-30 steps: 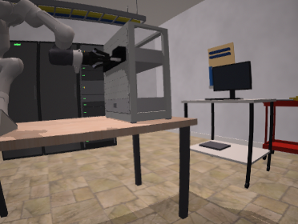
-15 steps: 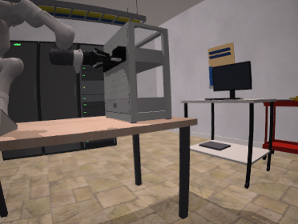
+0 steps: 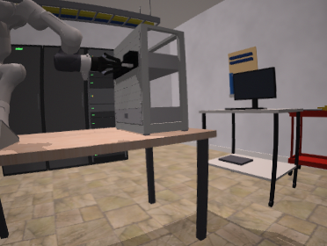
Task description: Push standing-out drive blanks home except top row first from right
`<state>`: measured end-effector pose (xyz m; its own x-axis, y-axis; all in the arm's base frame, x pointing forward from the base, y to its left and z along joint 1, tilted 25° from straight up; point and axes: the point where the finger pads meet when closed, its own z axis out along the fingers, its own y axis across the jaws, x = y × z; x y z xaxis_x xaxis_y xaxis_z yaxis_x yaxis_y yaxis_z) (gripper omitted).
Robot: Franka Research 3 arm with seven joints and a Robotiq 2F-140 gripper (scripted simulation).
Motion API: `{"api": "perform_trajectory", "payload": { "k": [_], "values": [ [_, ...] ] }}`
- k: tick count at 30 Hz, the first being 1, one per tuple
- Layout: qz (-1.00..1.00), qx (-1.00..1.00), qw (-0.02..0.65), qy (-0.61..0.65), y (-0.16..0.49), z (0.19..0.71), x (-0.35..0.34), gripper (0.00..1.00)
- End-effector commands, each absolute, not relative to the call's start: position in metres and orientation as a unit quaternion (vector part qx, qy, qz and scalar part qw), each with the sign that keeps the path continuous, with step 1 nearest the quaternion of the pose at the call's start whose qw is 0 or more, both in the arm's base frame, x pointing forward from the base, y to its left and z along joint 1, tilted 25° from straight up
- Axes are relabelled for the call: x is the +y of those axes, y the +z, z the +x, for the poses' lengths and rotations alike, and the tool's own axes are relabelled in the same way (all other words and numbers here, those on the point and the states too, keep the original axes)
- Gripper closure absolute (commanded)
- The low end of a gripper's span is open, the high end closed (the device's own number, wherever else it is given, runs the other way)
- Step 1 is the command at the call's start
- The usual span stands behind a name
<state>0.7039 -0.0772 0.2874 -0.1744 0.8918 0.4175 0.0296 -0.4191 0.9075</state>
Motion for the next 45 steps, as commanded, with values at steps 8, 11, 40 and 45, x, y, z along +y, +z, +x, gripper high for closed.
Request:
{"api": "perform_trajectory", "payload": {
  "k": [8,11,40,45],
  "values": [
    [0.546,0.420,0.338,0.641,0.290,0.707,-0.077,1.00],
    [0.546,0.420,0.338,0.641,0.290,0.707,-0.077,1.00],
    [0.546,0.420,0.338,0.641,0.287,0.636,-0.089,1.00],
    [0.546,0.420,0.338,0.641,0.287,0.633,-0.089,1.00]
  ]
}}
